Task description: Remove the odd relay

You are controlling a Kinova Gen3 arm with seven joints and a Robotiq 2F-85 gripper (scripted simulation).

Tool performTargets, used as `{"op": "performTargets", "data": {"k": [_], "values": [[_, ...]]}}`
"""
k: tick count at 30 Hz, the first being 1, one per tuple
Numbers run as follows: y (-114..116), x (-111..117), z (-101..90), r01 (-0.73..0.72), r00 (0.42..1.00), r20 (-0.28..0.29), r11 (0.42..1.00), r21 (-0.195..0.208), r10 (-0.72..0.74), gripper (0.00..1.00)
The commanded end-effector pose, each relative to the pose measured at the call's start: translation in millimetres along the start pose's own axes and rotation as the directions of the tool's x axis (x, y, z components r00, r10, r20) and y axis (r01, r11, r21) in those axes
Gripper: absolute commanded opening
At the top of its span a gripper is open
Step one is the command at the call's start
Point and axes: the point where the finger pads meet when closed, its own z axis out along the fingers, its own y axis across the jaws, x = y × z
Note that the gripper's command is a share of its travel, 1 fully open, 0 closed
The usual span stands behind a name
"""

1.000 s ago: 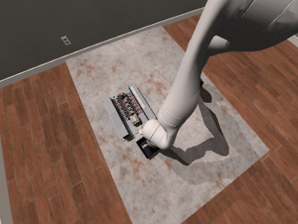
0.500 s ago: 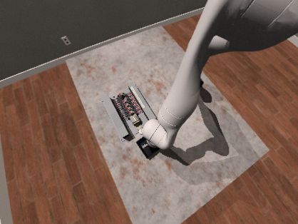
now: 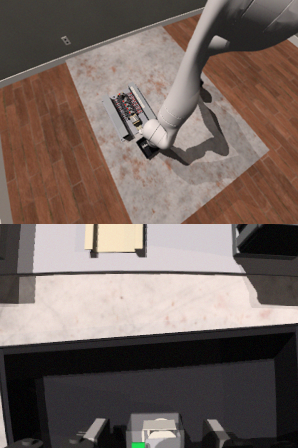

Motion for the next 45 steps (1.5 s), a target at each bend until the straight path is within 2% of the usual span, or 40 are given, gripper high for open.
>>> {"op": "performTargets", "data": {"k": [1, 45], "values": [[-0.4, -0.3, -0.8, 0.000, 1.000, 0.001, 1.000, 0.001, 0.000, 0.61], [-0.5, -0.3, -11.5, 0.000, 1.000, 0.001, 1.000, 0.001, 0.000, 0.61]]}}
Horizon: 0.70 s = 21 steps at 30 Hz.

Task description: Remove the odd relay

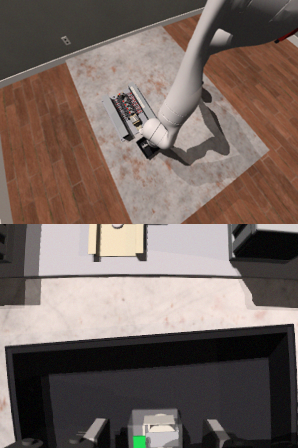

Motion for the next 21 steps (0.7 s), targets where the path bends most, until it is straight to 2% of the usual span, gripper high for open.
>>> {"op": "performTargets", "data": {"k": [1, 21], "values": [[-0.5, -0.3, -1.6, 0.000, 1.000, 0.001, 1.000, 0.001, 0.000, 0.61], [-0.4, -0.3, -9.9, 0.000, 1.000, 0.001, 1.000, 0.001, 0.000, 0.61]]}}
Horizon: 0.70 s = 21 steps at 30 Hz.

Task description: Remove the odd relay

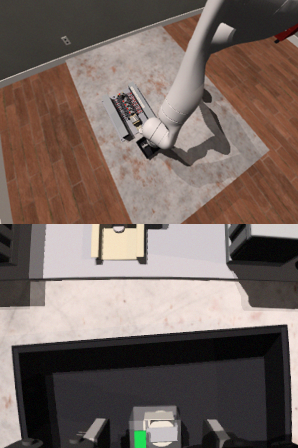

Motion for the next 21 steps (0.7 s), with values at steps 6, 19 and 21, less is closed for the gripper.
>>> {"op": "performTargets", "data": {"k": [6, 19, 21], "values": [[-0.5, -0.3, -4.3, 0.000, 1.000, 0.001, 1.000, 0.001, 0.000, 0.61], [-0.4, -0.3, -9.1, 0.000, 1.000, 0.001, 1.000, 0.001, 0.000, 0.61], [-0.4, -0.3, -9.9, 0.000, 1.000, 0.001, 1.000, 0.001, 0.000, 0.61]]}}
